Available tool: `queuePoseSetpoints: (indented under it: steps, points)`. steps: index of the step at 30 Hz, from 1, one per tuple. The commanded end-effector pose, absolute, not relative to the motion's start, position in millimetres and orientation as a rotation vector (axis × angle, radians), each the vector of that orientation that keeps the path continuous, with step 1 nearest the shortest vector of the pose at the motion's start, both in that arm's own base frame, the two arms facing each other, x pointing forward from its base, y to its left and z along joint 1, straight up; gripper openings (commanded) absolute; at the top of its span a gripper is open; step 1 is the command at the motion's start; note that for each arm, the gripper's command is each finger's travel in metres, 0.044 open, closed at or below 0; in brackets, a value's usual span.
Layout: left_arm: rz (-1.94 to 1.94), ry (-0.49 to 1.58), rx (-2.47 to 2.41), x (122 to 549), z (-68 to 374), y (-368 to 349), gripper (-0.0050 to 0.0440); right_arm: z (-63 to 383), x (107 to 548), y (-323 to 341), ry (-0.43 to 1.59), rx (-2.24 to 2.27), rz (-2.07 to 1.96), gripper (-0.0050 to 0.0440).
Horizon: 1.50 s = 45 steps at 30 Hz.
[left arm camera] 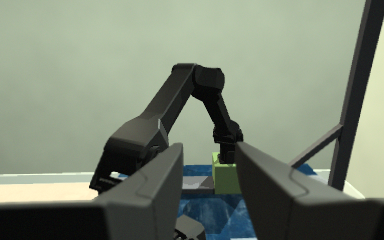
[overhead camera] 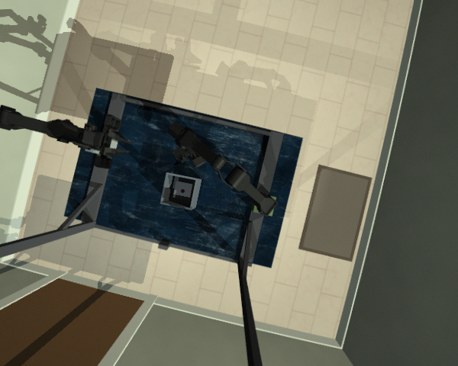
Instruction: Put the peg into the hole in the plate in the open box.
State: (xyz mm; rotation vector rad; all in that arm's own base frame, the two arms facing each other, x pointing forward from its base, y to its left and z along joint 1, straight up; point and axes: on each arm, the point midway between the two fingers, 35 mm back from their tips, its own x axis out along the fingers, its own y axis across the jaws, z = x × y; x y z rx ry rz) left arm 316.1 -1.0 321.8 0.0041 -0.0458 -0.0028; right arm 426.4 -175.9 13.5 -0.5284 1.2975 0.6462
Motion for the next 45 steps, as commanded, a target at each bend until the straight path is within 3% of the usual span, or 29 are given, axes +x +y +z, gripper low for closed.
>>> queuePoseSetpoints:
  steps: [1,8,18,19,35,42,45]
  points:
    - [-0.005,-0.050,0.008,314,323,-1,0.0126,11,428,-175,1.293,-0.537,0.636,0.0125]
    - [-0.005,-0.050,0.008,314,323,-1,0.0126,-1,430,-173,1.296,-0.535,0.639,0.0125]
    - [-0.005,-0.050,0.008,314,323,-1,0.0126,15,431,-177,1.275,-0.552,0.622,0.0125]
    - [-0.005,-0.050,0.008,314,323,-1,0.0126,12,430,-176,1.283,-0.546,0.628,0.0000]
    - [-0.005,-0.050,0.008,314,323,-1,0.0126,12,431,-177,1.282,-0.548,0.627,-0.0002]
    - [-0.005,-0.050,0.008,314,323,-1,0.0126,36,437,-179,1.259,-0.568,0.607,-0.0005]
    - [-0.005,-0.050,0.008,314,323,-1,0.0126,42,437,-179,1.258,-0.568,0.606,-0.0027]
